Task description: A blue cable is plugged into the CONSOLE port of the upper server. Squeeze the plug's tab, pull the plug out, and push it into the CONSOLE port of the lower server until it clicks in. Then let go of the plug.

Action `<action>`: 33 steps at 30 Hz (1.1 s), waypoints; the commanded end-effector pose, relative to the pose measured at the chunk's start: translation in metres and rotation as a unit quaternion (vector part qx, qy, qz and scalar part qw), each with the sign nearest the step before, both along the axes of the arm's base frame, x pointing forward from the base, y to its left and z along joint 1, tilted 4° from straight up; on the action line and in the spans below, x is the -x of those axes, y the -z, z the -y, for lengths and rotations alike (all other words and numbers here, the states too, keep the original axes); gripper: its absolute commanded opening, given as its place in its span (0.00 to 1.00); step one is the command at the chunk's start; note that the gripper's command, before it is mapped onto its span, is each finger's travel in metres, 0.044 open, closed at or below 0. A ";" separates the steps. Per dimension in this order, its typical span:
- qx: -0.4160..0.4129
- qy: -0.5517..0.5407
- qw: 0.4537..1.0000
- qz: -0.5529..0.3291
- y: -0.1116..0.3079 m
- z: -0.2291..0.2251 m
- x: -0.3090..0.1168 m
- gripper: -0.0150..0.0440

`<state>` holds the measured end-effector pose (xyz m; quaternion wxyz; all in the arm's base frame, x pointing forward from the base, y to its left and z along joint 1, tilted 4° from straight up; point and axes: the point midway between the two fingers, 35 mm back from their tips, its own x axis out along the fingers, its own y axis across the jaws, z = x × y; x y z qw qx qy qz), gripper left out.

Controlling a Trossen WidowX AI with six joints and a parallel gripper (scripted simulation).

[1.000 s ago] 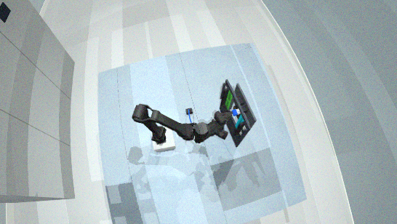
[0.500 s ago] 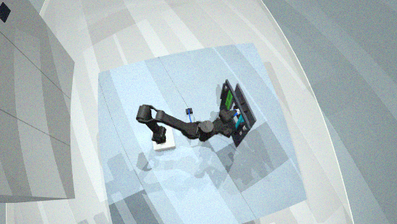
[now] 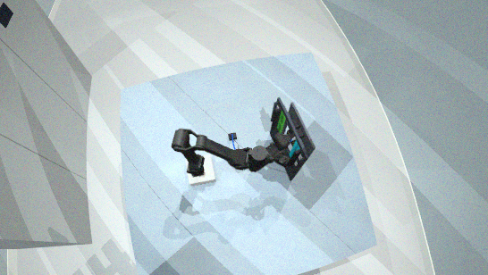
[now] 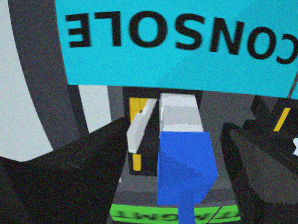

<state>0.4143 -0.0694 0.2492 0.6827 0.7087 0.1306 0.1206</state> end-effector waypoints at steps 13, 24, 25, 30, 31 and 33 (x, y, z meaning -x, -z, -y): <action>0.000 0.000 1.000 0.000 0.000 0.000 0.000 0.48; 0.000 0.000 1.000 0.000 0.000 0.000 0.000 0.35; 0.000 0.000 1.000 0.000 0.000 0.000 0.000 0.34; 0.000 0.000 1.000 0.000 0.000 0.000 0.000 0.29; 0.000 0.000 1.000 0.000 0.000 0.000 0.000 0.28; 0.000 0.000 1.000 0.000 0.000 0.000 0.000 0.25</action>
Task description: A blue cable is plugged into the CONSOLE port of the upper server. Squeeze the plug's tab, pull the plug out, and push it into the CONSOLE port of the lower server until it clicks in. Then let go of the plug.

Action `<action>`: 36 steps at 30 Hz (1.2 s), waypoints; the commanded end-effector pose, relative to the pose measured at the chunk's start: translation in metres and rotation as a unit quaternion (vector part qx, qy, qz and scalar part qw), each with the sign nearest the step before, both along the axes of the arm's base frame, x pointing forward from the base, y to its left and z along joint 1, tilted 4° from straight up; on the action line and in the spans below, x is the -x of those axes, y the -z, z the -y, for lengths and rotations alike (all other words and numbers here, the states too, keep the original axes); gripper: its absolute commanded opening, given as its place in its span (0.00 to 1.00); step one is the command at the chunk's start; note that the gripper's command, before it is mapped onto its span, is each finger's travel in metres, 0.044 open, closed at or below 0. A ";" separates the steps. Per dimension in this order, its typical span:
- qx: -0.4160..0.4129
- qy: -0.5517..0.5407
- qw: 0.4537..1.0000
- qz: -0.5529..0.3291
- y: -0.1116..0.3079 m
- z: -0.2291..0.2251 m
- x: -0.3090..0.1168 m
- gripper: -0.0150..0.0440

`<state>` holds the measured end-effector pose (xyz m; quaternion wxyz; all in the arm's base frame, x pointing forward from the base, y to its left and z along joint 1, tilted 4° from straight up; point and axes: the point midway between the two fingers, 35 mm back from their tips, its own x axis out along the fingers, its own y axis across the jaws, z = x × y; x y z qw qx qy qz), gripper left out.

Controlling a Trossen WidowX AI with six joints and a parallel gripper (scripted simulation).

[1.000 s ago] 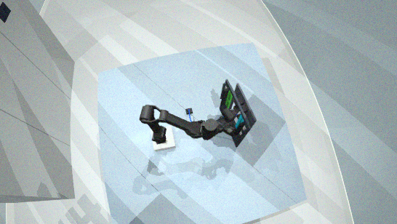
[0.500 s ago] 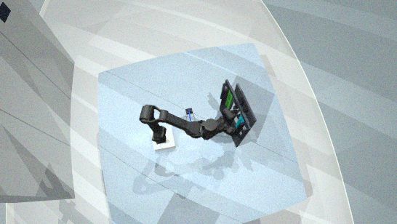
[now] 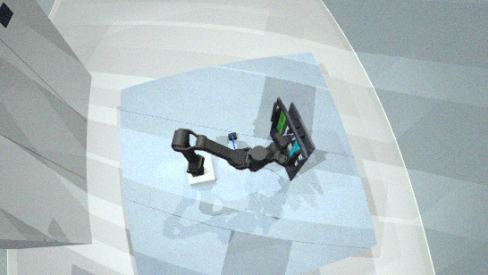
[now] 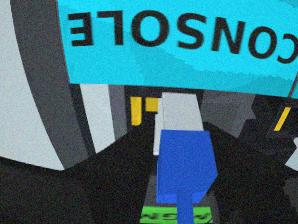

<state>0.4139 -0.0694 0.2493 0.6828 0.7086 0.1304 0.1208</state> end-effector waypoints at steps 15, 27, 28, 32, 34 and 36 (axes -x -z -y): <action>-0.001 0.002 1.000 0.001 0.000 0.000 0.005 0.25; -0.001 0.002 1.000 0.001 0.000 0.001 0.011 0.25; -0.001 0.002 1.000 0.001 0.000 0.001 0.012 0.25; -0.001 0.002 1.000 0.001 0.000 0.001 0.014 0.25; -0.001 0.002 1.000 0.001 0.000 0.001 0.015 0.25; -0.001 0.002 1.000 0.001 0.000 0.001 0.016 0.25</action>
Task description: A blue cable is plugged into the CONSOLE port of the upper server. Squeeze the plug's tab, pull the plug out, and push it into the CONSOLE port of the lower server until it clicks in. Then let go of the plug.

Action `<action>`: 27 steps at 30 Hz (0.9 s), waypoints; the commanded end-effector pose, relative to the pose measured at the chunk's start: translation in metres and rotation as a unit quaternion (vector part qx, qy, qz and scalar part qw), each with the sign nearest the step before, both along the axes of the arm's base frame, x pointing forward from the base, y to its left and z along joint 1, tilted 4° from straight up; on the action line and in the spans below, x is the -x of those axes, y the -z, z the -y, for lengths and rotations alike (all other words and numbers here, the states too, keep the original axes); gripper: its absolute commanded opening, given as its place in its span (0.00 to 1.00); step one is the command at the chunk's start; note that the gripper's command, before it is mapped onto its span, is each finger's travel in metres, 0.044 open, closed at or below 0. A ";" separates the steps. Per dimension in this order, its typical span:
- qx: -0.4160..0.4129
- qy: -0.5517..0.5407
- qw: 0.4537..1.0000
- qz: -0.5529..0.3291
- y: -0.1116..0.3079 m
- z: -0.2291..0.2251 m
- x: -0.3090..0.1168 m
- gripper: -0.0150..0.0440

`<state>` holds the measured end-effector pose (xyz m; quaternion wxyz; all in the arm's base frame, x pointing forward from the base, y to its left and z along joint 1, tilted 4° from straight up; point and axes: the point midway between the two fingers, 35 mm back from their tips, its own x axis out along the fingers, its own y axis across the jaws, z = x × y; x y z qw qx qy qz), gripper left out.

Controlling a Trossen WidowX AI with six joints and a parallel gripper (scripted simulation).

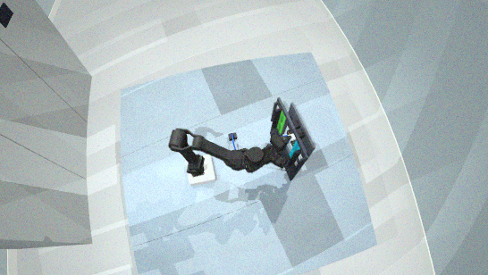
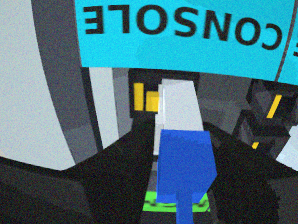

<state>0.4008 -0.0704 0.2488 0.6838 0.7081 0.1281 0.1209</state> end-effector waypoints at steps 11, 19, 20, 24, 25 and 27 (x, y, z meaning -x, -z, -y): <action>-0.002 0.000 1.000 -0.001 0.000 0.001 0.009 0.25; -0.002 0.000 1.000 -0.001 0.000 0.001 0.013 0.25; -0.002 0.000 1.000 -0.001 0.000 0.001 0.014 0.25; -0.002 0.000 1.000 -0.001 0.000 0.002 0.016 0.25; -0.002 0.000 1.000 -0.001 0.000 0.002 0.017 0.25; -0.002 0.000 1.000 -0.002 0.000 0.002 0.018 0.25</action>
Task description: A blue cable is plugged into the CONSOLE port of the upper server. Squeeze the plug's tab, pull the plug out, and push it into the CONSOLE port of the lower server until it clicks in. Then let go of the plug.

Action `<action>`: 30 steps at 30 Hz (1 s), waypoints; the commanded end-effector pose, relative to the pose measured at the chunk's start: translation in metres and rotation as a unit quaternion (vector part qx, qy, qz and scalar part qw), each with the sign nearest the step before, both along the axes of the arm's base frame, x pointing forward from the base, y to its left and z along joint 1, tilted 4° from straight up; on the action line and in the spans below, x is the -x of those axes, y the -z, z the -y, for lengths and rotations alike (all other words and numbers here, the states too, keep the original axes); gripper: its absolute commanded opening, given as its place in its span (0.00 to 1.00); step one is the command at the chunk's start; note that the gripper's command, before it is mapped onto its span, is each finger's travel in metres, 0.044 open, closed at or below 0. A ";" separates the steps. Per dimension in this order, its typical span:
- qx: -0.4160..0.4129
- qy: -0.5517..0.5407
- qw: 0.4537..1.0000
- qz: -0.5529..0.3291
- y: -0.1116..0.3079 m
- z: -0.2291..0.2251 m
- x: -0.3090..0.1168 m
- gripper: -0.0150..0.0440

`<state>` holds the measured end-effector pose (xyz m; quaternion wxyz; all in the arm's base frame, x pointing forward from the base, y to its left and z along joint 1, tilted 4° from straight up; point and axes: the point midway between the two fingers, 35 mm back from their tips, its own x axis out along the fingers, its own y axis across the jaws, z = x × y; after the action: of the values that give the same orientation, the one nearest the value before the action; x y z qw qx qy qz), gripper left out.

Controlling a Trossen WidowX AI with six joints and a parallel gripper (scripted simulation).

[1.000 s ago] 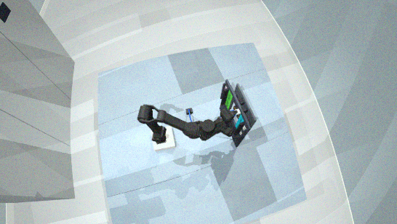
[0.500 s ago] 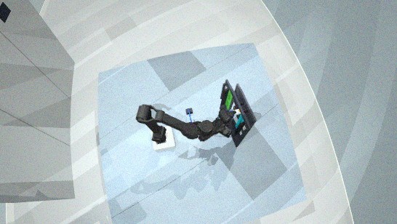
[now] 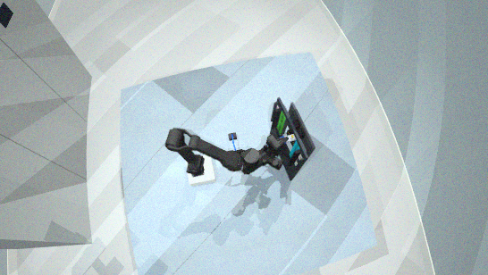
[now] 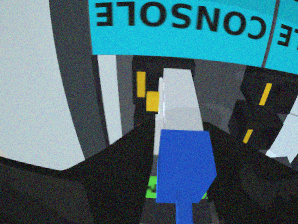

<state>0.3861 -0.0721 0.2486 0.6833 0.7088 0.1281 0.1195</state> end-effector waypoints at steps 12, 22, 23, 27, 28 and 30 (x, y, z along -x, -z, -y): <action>-0.001 -0.001 1.000 -0.001 0.000 0.004 0.010 0.25; -0.001 -0.001 1.000 -0.001 0.000 0.007 0.015 0.25; -0.001 -0.001 1.000 -0.001 0.000 0.007 0.016 0.25; -0.001 -0.001 1.000 -0.001 0.000 0.008 0.018 0.25; -0.001 -0.001 1.000 -0.001 0.000 0.009 0.019 0.25; -0.001 -0.001 1.000 -0.001 0.000 0.009 0.020 0.25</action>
<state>0.3693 -0.0815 0.2455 0.6804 0.7119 0.1303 0.1152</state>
